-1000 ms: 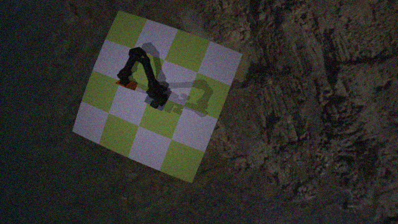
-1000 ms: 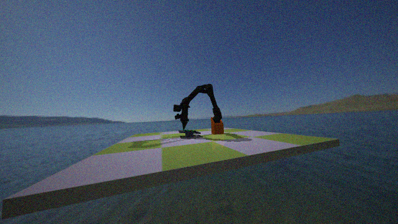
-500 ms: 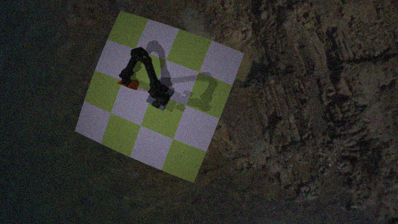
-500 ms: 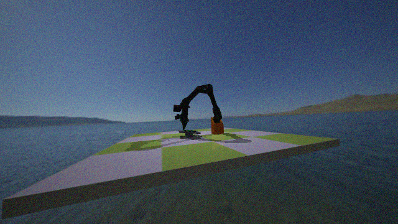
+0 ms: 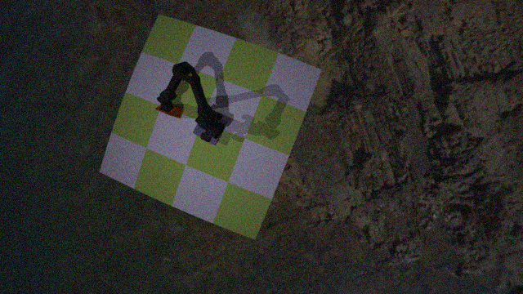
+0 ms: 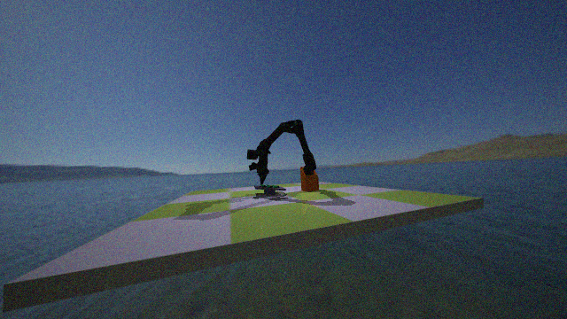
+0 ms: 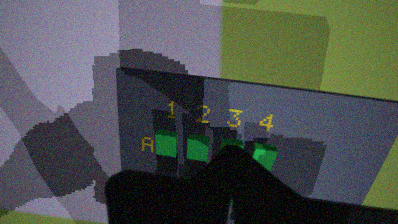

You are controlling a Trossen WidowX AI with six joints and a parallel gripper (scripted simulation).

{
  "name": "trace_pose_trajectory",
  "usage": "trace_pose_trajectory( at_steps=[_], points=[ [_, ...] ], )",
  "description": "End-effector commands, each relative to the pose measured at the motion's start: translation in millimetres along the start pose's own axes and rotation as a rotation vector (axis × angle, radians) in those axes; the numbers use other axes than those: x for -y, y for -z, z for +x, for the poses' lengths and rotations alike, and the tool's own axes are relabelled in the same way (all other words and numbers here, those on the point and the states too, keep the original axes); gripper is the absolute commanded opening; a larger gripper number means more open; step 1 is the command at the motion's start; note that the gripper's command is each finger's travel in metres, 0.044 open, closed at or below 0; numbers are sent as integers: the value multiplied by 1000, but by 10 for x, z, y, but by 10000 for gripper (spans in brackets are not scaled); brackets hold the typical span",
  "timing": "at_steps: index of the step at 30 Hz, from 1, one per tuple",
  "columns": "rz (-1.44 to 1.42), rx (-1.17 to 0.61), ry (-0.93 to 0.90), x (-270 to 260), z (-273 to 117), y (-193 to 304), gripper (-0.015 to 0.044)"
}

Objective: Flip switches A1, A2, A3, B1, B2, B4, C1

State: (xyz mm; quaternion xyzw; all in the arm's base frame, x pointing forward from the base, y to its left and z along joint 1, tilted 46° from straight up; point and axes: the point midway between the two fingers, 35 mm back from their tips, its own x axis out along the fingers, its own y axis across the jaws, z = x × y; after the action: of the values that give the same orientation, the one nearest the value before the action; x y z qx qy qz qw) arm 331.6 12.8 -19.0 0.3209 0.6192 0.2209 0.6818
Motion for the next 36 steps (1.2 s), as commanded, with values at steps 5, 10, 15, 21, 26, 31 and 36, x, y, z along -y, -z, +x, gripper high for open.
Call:
trace_pose_trajectory(
  at_steps=[5,10,15,21,26,31,36],
  points=[
    [4,-7,-7,-4,41,12,0],
    [4,-7,-7,-4,47,11,0],
    [4,-7,-7,-4,54,11,0],
    [-1,0,0,0,4,-2,0],
    [4,18,-3,7,-589,28,0],
    [4,19,-4,-7,-616,47,0],
    [-1,17,-5,-321,-618,469,0]
  ],
)
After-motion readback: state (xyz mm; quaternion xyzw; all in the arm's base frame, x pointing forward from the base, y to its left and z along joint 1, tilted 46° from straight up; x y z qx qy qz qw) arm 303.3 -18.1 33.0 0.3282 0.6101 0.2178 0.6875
